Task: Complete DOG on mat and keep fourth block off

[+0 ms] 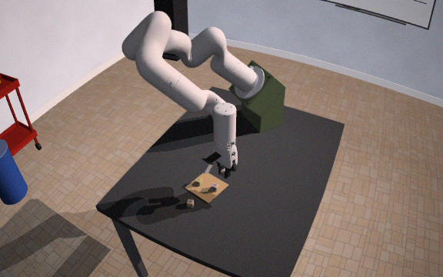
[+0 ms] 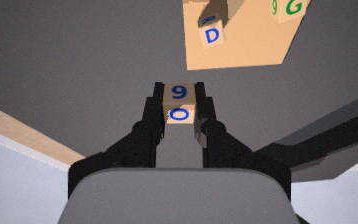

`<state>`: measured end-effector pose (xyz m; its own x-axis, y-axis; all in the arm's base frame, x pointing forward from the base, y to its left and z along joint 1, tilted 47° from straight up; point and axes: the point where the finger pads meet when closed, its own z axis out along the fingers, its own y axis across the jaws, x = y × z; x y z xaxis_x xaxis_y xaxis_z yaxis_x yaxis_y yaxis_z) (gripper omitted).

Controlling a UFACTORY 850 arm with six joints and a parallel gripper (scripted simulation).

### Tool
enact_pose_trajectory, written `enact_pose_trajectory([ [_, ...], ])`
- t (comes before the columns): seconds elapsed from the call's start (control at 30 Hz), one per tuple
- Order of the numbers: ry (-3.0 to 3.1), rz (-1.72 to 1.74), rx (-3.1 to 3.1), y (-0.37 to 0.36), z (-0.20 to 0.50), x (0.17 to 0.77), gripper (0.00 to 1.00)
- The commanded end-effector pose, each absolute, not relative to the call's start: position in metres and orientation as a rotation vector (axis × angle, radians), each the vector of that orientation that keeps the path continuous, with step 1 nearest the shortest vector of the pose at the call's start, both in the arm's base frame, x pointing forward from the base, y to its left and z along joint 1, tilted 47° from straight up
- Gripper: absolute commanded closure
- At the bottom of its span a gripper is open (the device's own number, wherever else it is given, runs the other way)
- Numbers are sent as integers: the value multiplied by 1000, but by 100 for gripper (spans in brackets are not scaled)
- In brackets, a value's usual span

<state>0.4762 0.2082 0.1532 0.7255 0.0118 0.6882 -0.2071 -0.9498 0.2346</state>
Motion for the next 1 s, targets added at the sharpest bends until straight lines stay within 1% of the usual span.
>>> enact_pose_trajectory([
  [0.0, 24, 993, 2603, 204, 157, 477, 79],
  [0.97, 959, 681, 2246, 176, 177, 483, 79],
])
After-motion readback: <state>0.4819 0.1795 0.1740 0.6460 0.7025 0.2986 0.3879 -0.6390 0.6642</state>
